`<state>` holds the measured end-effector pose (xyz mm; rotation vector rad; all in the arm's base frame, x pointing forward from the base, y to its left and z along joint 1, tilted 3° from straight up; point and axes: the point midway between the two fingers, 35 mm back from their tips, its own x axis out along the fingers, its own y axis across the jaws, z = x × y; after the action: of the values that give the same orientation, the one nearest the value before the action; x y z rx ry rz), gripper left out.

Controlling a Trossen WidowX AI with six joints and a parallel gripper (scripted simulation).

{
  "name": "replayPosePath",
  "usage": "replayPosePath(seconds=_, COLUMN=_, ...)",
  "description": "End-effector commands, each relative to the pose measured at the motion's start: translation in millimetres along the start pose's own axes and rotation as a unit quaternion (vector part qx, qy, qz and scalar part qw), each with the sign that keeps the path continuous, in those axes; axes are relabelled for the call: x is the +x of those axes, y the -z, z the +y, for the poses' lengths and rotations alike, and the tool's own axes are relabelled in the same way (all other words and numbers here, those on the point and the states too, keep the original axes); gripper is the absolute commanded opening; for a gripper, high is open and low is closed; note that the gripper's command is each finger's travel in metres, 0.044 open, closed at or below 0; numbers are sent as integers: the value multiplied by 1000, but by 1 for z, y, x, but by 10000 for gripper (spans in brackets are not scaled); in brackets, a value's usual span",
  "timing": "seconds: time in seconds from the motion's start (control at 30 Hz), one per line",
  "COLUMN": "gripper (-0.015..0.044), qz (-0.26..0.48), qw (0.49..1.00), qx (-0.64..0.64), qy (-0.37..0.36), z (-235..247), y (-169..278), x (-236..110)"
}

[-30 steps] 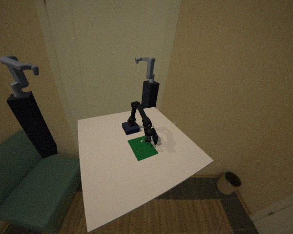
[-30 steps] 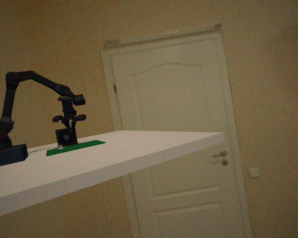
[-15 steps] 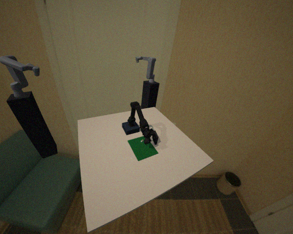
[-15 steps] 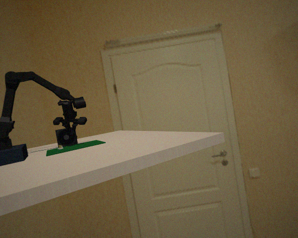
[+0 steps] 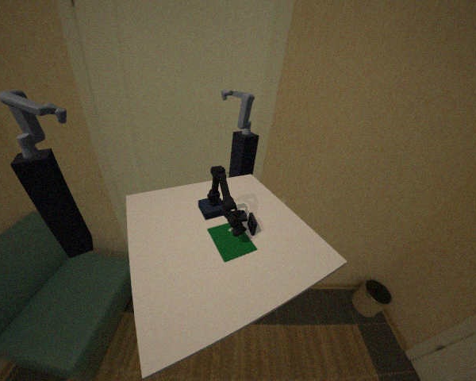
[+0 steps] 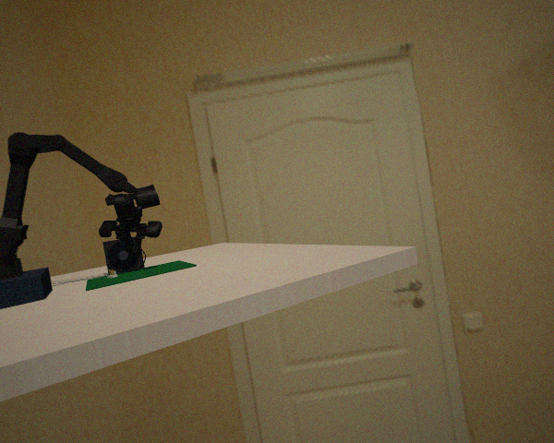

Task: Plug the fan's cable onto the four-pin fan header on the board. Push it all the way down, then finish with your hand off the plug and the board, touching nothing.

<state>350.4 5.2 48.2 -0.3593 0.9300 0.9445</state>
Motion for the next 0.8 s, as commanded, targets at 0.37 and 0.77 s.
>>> replayPosePath(seconds=0.37, gripper=0, qz=-96, qw=995, qx=-11, qy=-1, z=-2, y=4, x=-2)
replayPosePath(seconds=0.77, gripper=0, qz=-175, qw=984, qx=-23, qy=5, z=-1, y=9, x=-8)
